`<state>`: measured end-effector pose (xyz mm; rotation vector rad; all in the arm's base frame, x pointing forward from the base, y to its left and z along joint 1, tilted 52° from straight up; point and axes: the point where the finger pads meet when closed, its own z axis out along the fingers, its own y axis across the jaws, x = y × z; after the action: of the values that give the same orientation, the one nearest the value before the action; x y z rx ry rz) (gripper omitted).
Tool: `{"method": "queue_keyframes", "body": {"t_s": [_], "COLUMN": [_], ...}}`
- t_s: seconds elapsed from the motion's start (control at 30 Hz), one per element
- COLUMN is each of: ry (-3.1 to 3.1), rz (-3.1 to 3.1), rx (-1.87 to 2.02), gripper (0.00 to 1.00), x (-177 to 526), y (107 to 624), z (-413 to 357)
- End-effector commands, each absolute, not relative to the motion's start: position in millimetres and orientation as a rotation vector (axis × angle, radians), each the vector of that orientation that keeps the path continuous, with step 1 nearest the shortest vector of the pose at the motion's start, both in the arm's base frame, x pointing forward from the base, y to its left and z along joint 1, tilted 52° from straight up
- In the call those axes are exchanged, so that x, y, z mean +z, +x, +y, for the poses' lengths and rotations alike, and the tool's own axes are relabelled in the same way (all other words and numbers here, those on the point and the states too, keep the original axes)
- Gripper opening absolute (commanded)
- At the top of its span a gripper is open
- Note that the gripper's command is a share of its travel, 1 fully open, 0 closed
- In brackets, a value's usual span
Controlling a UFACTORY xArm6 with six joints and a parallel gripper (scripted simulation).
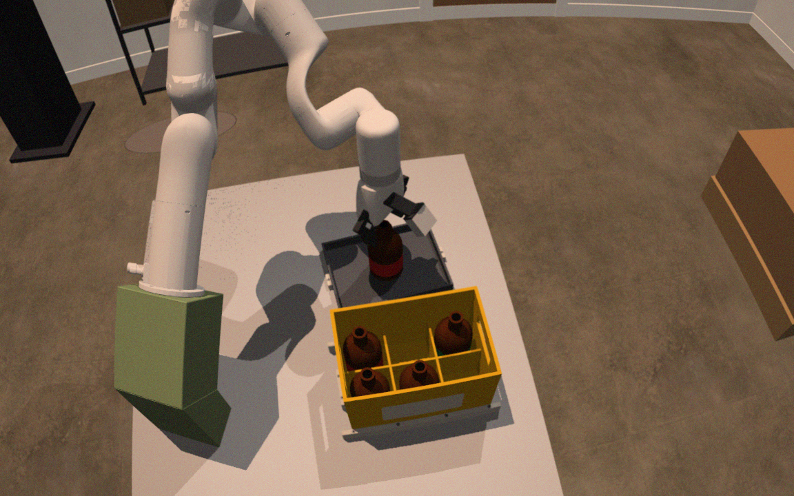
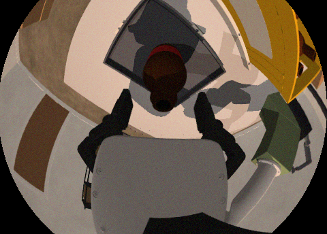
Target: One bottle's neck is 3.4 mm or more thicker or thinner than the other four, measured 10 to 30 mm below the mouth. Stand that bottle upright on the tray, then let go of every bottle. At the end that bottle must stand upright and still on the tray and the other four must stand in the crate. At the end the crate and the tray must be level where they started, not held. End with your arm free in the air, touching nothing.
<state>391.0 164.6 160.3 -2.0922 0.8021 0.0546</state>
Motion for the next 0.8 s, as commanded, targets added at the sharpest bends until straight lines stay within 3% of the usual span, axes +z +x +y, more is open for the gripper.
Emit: {"method": "queue_keyframes", "body": {"t_s": [0.0, 0.77], "ry": [-2.092, -2.092], "rz": [0.802, 0.802], "rx": [0.052, 0.052], "gripper": [1.00, 1.00], "x": [161.0, 162.3], "y": [391.6, 391.1], "z": [164.2, 162.6]}}
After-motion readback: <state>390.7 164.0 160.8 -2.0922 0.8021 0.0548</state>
